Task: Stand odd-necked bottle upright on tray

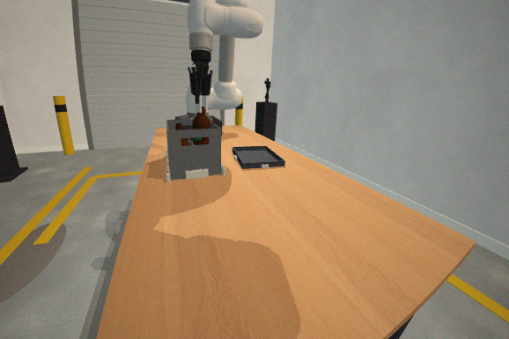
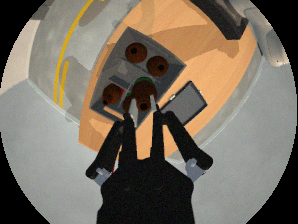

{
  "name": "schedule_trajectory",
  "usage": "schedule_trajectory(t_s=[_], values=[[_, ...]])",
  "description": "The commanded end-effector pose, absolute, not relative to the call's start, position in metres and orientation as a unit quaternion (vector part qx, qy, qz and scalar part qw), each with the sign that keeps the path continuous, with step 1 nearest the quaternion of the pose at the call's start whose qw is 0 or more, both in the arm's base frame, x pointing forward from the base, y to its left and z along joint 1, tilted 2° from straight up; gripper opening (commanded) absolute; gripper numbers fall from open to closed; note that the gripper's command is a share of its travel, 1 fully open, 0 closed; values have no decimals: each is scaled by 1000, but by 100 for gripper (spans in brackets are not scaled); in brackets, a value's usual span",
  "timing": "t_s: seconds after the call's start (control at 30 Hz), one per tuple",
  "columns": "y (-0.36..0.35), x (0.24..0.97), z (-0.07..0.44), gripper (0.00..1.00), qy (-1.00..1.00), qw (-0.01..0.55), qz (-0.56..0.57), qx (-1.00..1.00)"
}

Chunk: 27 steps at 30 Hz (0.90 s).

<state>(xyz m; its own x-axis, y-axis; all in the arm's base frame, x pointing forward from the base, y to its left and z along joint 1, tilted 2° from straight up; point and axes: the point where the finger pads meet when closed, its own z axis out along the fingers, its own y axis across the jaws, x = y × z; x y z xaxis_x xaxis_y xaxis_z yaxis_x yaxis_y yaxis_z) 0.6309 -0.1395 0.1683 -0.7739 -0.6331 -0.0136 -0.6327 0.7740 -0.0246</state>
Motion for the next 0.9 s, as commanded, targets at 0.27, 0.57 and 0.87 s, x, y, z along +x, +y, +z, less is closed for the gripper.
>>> schedule_trajectory(t_s=[0.27, 0.57, 0.87], values=[[-138, 632, 172, 0, 942, 11, -11, -334], [-138, 632, 174, 0, 942, 11, -11, -334], [-138, 632, 180, 0, 942, 11, -11, -334]])
